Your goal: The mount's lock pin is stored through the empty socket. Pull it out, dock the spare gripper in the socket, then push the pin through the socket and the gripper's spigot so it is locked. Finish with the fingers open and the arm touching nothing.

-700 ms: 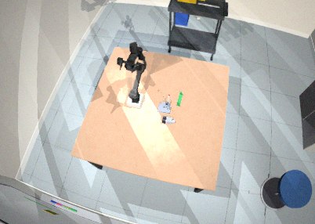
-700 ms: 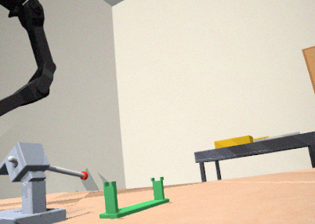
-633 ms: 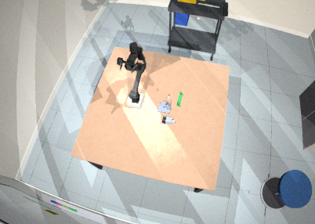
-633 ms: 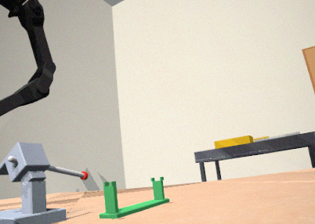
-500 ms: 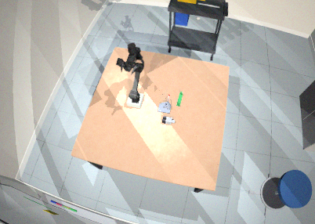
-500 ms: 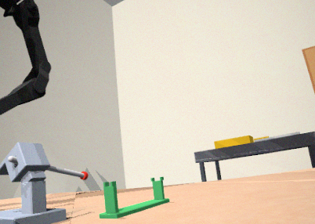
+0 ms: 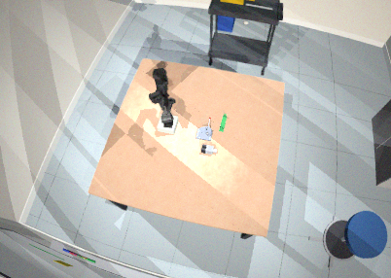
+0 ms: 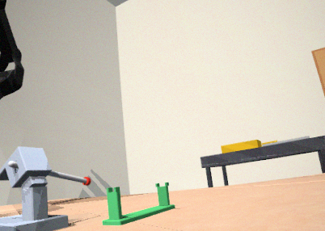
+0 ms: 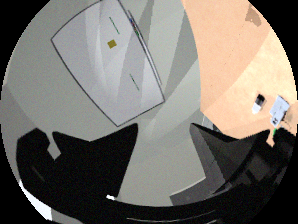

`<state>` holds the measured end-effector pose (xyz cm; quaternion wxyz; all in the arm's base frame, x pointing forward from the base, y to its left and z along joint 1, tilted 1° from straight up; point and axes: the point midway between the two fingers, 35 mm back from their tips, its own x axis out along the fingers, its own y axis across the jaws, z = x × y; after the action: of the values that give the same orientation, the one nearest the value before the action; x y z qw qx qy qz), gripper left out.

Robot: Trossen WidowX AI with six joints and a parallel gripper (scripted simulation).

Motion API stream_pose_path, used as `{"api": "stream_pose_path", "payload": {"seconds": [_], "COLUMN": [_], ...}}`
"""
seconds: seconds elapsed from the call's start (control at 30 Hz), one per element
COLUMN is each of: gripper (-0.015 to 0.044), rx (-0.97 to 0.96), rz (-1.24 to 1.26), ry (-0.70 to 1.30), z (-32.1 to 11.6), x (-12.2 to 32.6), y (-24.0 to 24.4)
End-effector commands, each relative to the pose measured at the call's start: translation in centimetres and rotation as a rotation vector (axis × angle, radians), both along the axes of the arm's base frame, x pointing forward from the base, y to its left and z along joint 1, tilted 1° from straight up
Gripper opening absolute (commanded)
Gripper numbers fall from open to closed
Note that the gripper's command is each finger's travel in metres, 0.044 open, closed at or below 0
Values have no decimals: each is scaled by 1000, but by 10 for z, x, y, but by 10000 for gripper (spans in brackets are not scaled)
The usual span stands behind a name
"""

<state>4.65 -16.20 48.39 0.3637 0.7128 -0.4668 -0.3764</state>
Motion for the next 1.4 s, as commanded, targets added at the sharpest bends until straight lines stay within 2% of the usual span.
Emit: {"api": "stream_pose_path", "payload": {"seconds": [0.0, 0.37, 0.73, 1.07, 1.37], "gripper": [300, 300, 300, 300, 300], "rx": [20, -136, -480, -978, -1623], "rz": [337, 843, 1388, 1884, 2302], "ry": [466, 1021, 1516, 1846, 1976], "z": [-45, -101, -159, -212, -259], "x": [53, 126, 190, 232, 252], "y": [-31, -30, 2, 53, 111]}}
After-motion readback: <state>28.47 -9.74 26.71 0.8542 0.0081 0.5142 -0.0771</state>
